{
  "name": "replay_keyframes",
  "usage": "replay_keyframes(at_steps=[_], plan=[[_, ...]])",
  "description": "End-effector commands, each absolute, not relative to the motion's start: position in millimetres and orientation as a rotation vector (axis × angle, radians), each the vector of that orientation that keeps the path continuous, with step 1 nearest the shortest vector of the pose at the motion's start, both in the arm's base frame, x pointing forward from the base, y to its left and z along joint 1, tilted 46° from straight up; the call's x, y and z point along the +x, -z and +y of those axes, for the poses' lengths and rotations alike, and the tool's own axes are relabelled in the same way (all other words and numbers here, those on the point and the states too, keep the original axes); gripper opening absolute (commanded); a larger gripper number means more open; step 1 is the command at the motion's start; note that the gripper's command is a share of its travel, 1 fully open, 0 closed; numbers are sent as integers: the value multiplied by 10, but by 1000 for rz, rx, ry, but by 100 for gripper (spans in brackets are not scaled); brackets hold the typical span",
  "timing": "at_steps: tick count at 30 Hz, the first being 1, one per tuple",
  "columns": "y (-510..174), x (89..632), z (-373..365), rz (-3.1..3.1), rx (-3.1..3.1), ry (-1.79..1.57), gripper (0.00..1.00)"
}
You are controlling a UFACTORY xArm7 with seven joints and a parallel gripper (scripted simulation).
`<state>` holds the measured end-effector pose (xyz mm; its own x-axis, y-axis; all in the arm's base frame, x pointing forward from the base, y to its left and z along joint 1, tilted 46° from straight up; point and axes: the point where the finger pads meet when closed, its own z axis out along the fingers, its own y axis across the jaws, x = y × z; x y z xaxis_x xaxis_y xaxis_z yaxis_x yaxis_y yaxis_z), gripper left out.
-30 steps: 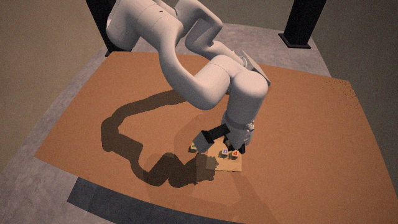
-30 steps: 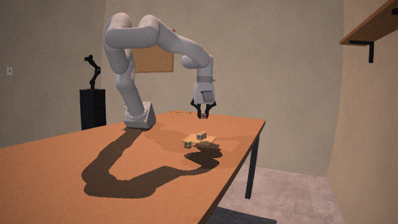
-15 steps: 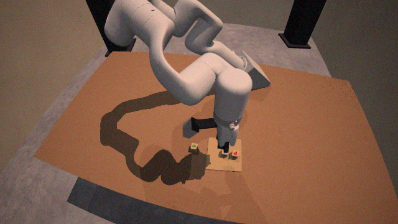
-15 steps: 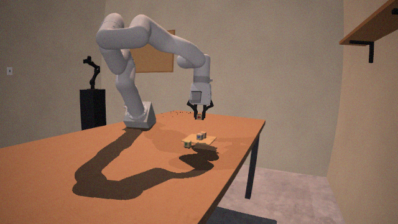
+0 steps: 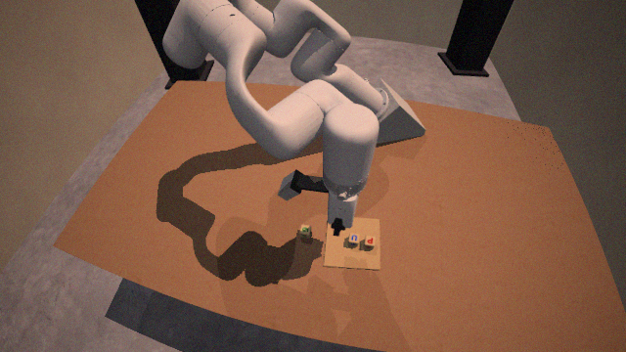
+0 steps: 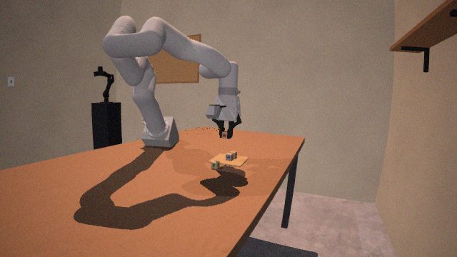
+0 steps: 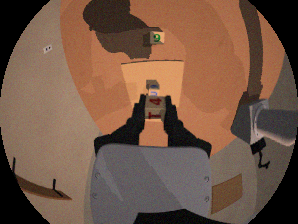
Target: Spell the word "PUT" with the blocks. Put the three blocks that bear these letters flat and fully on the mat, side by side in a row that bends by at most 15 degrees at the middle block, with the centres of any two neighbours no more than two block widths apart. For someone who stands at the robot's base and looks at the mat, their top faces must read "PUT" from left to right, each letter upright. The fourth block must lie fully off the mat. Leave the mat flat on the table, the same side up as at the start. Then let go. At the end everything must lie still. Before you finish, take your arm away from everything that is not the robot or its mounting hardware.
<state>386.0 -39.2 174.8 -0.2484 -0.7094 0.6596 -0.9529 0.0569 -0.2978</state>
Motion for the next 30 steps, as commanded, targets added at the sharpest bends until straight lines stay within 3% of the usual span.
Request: replay_keyframes(at_steps=[1, 30], plan=[[-1761, 3865, -384, -2016, 1665, -1013, 21], [-1417, 3953, -731, -2016, 1665, -1014, 21]])
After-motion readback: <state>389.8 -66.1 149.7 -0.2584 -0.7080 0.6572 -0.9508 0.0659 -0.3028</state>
